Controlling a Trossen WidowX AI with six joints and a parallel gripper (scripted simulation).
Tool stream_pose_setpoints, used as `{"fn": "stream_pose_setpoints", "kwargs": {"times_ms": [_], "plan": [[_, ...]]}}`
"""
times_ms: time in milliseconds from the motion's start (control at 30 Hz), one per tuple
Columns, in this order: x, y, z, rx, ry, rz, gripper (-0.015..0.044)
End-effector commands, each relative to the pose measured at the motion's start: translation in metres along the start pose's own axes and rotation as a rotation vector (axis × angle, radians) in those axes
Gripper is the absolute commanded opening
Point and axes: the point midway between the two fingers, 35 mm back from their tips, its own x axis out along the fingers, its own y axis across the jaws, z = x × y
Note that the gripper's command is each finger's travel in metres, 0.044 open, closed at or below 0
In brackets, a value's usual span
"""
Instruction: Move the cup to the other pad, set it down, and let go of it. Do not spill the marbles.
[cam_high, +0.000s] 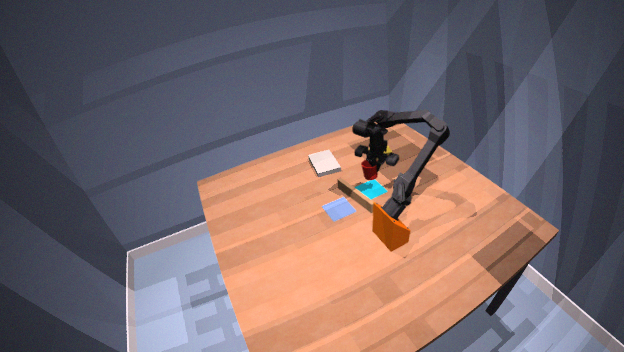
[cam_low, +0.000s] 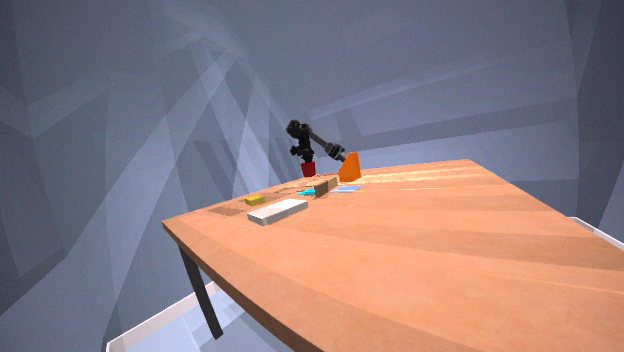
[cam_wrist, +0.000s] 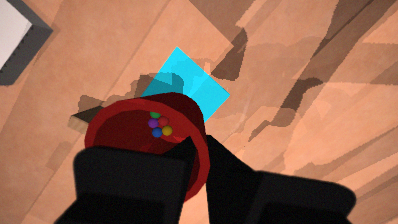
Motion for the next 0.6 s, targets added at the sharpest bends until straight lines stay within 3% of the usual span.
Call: {"fn": "stream_pose_setpoints", "kwargs": {"times_ms": [0, 567], "plan": [[-0.001, -0.002, 0.005, 0.0, -0.004, 0.003, 0.0], [0.02, -0.001, 0.006, 0.0, -0.003, 0.003, 0.0]]}}
